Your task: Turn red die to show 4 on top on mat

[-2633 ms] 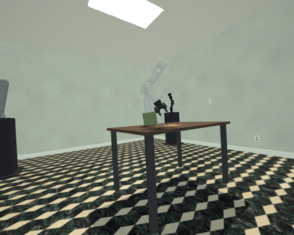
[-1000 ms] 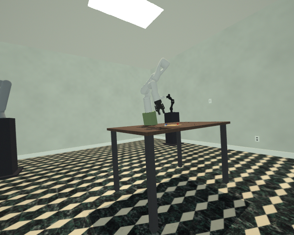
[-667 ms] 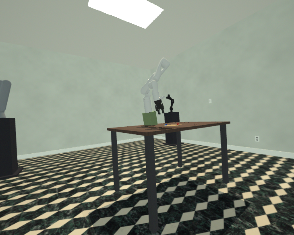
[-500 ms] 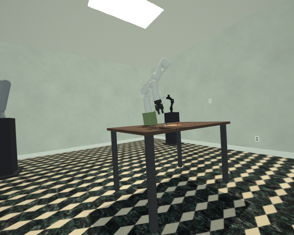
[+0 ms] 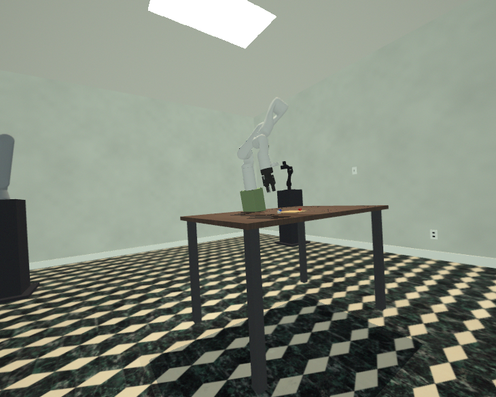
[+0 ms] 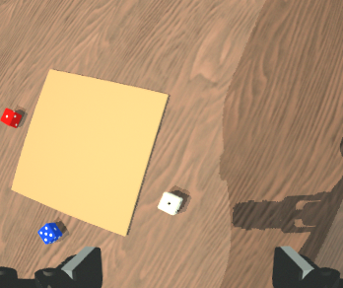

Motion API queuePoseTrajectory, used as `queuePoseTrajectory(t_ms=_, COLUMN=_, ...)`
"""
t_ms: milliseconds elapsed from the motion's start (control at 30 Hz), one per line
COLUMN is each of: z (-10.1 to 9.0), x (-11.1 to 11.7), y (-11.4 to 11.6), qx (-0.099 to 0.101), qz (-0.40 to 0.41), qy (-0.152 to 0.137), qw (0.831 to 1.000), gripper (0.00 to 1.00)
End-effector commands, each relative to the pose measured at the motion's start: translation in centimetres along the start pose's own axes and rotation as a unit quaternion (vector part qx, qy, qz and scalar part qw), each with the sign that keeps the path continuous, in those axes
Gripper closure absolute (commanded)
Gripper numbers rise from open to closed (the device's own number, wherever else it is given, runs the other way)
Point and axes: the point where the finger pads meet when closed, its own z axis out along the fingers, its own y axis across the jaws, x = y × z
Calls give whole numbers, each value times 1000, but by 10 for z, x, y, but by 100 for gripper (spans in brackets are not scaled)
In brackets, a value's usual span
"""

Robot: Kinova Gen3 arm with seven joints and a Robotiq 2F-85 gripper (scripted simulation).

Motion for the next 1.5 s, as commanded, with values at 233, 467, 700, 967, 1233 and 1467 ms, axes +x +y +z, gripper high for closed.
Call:
queuePoseTrajectory(t_ms=233, z=-3, x=-3, y=-2, qx=-7, qz=-25, qy=-12, qw=1000, gripper=0)
queuePoseTrajectory(t_ms=467, z=-6, x=-7, y=-4, qx=-14, qz=-45, qy=-24, qw=999, gripper=0)
queuePoseTrajectory(t_ms=700, z=-9, x=-10, y=-5, qx=-20, qz=-64, qy=-34, qw=997, gripper=0)
queuePoseTrajectory(t_ms=967, z=-11, x=-13, y=-6, qx=-25, qz=-81, qy=-43, qw=995, gripper=0)
queuePoseTrajectory(t_ms=1233, z=-14, x=-16, y=-7, qx=-29, qz=-96, qy=-51, qw=994, gripper=0)
queuePoseTrajectory(t_ms=1467, z=-16, x=-18, y=-7, qx=-33, qz=-108, qy=-58, qw=992, gripper=0)
